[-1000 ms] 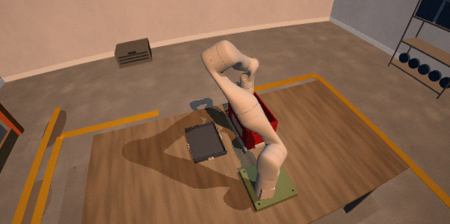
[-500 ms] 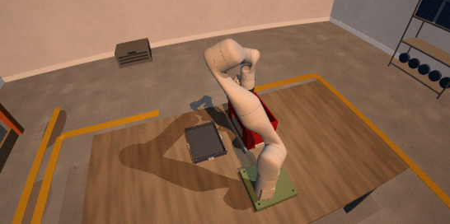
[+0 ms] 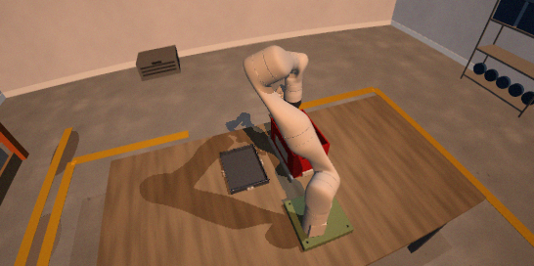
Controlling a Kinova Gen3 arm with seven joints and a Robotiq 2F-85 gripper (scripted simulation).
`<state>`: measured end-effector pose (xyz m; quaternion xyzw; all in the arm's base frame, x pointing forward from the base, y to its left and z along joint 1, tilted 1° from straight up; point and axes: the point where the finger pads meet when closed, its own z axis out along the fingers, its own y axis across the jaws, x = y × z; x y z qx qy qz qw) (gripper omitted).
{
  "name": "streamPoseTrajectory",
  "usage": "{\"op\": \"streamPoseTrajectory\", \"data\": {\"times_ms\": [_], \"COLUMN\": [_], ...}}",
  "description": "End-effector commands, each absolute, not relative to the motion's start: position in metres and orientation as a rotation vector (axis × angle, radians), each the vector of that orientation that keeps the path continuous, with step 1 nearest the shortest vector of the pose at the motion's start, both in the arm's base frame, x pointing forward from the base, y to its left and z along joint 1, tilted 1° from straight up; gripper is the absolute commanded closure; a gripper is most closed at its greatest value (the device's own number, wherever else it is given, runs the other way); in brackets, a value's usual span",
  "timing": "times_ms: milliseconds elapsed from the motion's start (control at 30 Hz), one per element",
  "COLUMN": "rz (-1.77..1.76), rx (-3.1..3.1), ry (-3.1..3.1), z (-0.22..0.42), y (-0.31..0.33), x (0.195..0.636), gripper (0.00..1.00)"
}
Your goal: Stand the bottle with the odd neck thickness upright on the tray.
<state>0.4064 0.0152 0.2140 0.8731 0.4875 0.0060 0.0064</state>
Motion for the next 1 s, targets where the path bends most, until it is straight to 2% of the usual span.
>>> {"op": "streamPoseTrajectory", "data": {"times_ms": [0,67,100,967], "rz": [0.024,0.024,0.024,0.024], "rx": [2.730,2.730,2.730,2.730], "ry": [1.528,1.528,1.528,1.528], "z": [0.2154,0.2154,0.2154,0.2154], "y": [0.0161,0.0161,0.0161,0.0161], "x": [0.4070,0.4070,0.4070,0.4070], "gripper": [0.36,0.36,1.00,1.00]}}
